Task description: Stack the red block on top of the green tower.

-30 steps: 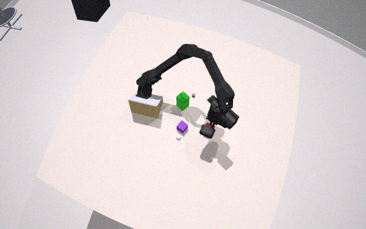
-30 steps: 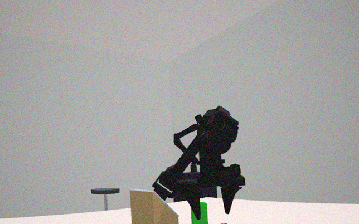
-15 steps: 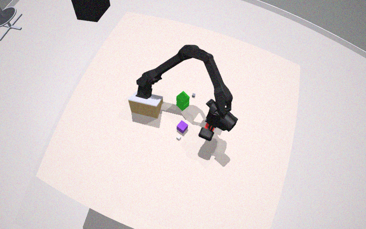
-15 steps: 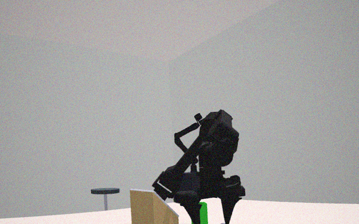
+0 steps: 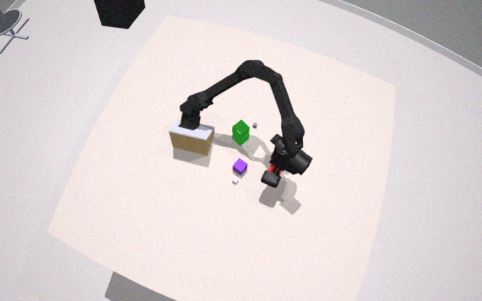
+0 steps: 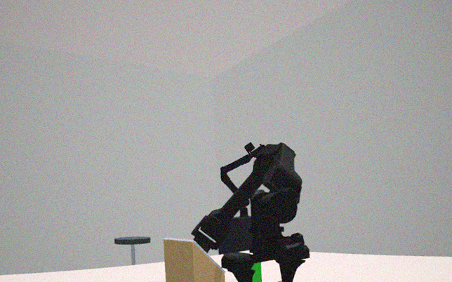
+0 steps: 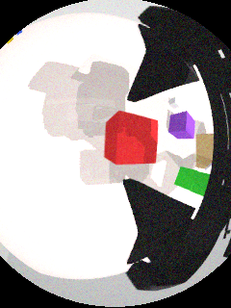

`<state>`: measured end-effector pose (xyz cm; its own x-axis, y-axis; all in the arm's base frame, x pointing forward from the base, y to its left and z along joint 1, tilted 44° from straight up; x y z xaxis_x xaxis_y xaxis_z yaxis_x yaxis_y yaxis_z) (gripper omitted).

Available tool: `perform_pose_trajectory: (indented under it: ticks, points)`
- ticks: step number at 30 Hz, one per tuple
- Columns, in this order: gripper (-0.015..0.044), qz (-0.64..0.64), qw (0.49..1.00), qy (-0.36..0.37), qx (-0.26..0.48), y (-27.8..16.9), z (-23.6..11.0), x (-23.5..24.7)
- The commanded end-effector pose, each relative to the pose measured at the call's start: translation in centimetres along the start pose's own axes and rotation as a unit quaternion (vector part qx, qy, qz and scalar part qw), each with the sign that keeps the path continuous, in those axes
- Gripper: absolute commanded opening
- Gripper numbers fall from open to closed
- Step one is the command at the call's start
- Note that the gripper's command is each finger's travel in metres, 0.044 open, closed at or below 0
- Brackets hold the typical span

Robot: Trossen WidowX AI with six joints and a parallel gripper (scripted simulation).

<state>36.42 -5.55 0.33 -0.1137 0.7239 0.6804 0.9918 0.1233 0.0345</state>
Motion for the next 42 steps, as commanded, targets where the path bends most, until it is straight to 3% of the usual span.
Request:
perform_pose_trajectory:
  ticks: [1, 24, 33, 40, 42]
  points:
    - [0.0440, 0.002, 1.000, 0.002, 0.001, -0.1, 0.8, 0.0]
    - [0.0440, 0.002, 1.000, 0.003, 0.001, -0.2, 2.1, 0.1]
    - [0.0204, 0.002, 1.000, 0.003, 0.001, -0.2, 2.1, 0.1]
    - [0.0157, 0.002, 1.000, 0.003, 0.001, -0.2, 2.1, 0.1]
    - [0.0105, 0.002, 1.000, 0.003, 0.001, -0.1, 1.8, 0.1]
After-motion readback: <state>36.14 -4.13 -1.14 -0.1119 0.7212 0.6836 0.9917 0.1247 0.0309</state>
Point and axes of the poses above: the point midway between the two fingers, 35 mm back from their tips, its own z axis out along the fingers, its own x axis across the jaws, y = z × x, the point moved 8 cm from there along -z, back along the fingers, and after that the axes turned 12 degrees about -z, right-handed, at the moved point
